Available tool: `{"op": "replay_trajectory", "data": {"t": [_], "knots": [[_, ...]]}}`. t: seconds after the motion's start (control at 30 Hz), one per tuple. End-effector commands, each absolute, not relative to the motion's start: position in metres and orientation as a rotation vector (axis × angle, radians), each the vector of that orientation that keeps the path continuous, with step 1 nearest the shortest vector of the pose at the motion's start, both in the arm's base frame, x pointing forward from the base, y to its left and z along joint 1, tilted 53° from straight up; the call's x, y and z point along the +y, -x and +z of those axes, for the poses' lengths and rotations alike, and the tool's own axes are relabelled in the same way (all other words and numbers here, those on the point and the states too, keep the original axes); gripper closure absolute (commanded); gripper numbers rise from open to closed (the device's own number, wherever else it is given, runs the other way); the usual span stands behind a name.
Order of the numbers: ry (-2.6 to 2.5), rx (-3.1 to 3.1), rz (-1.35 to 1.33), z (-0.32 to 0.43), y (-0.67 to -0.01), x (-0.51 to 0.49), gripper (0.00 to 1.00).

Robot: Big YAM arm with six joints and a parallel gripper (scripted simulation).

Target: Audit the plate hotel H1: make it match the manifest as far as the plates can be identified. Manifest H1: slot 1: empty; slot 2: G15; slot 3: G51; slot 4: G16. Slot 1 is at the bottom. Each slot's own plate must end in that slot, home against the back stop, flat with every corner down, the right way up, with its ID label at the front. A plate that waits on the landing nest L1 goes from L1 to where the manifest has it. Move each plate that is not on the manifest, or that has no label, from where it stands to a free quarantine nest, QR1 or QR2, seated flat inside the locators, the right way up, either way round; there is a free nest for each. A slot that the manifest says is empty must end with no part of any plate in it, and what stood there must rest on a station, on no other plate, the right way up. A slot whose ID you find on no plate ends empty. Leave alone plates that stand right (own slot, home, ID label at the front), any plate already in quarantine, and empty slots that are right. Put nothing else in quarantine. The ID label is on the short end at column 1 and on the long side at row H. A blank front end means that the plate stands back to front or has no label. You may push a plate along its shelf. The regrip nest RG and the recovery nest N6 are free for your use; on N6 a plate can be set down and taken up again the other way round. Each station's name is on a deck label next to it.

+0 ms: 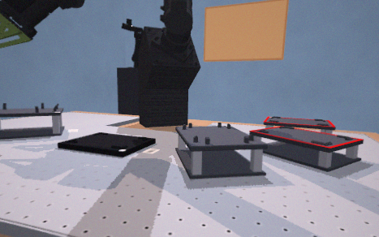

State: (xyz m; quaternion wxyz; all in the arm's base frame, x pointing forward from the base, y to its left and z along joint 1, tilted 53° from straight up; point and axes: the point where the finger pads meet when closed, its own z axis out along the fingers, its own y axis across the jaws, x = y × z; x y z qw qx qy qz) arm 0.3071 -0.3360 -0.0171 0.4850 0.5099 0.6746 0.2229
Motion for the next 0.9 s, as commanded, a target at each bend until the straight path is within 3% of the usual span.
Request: {"op": "replay_trajectory", "data": {"t": [0.0, 0.87], "knots": [[-1.236, 1.623, 0.524, -0.011, -0.307, -0.348, 0.0], [-1.236, 1.631, 0.541, -0.018, -0.3, -0.319, 0.0]]}}
